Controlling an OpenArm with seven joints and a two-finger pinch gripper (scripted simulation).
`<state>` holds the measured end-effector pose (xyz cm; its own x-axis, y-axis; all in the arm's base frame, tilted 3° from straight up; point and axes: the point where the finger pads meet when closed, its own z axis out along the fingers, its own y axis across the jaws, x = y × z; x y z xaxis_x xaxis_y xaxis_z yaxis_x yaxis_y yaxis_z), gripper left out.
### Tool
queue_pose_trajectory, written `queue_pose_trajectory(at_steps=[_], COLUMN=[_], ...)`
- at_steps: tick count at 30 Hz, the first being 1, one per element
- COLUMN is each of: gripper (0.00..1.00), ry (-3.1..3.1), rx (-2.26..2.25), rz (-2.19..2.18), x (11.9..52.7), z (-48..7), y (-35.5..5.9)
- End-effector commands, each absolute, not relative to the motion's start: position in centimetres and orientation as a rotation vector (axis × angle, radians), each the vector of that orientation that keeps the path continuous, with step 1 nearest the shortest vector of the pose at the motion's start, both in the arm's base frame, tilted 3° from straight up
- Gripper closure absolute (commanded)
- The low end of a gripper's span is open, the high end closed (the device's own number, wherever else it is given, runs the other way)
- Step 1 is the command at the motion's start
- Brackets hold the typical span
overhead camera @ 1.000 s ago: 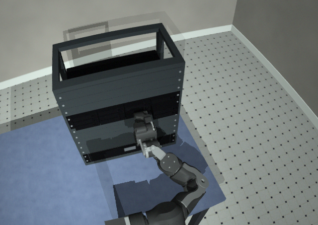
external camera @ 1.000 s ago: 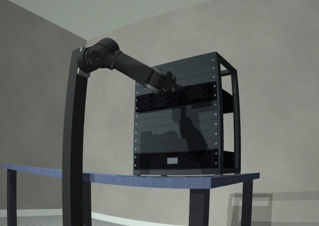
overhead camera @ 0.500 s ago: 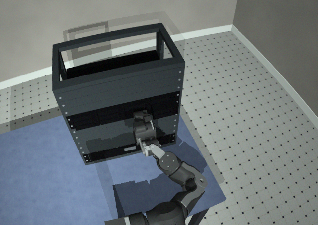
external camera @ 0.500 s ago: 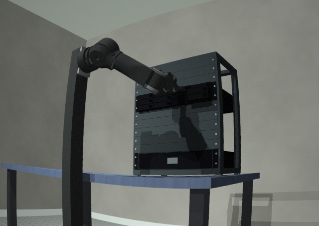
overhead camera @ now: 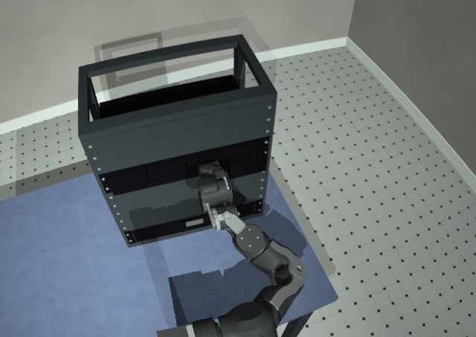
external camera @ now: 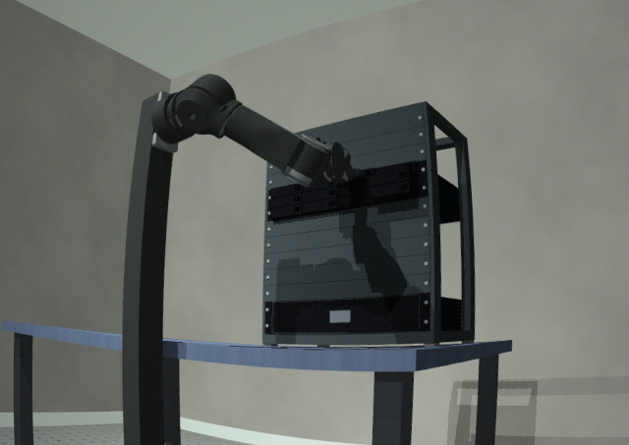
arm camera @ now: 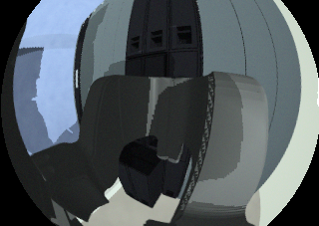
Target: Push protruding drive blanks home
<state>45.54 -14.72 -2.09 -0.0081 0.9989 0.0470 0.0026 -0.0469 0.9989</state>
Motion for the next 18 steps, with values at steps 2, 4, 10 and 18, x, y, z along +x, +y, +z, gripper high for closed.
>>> queue_pose_trajectory(at_steps=[2,4,10,18], gripper=[1.0,1.0,1.0,1.0], ry=[1.193,1.193,1.193,1.193], rx=[1.235,1.235,1.235,1.232], rz=[1.251,1.251,1.251,1.254], x=[45.64,45.97,46.55,46.53], z=[-1.96,-1.99,-2.04,-1.98], y=[-14.66,-14.66,-14.64,-14.59])
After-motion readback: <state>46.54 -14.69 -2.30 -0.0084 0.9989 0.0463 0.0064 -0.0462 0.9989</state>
